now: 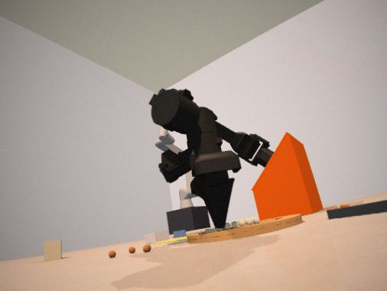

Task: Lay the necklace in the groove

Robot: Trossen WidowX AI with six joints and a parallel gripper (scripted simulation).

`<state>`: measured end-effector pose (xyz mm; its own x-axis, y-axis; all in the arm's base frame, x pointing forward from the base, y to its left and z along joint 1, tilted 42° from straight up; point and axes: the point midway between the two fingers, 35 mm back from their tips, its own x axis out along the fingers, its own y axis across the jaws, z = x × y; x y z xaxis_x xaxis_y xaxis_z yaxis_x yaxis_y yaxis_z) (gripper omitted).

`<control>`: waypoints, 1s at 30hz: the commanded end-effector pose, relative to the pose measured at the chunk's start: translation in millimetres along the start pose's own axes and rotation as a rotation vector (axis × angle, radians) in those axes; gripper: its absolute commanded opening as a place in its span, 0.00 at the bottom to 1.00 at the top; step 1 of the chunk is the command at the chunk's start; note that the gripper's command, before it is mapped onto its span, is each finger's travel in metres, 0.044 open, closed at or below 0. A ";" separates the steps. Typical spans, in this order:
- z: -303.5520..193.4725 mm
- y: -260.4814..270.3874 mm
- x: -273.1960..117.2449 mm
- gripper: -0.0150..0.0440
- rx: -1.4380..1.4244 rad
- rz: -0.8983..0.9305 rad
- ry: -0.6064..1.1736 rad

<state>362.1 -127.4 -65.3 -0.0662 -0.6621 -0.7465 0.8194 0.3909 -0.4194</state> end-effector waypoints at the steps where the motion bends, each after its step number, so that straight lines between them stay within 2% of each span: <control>1: 0.5 0.0 -0.5 0.32 0.001 0.001 0.000; 3: 0.5 0.0 -0.5 0.25 0.001 0.001 0.000; 30: 0.5 0.0 -0.5 0.25 0.001 0.001 0.000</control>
<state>362.1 -127.4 -65.3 -0.0662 -0.6621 -0.7465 0.8194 0.3909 -0.4193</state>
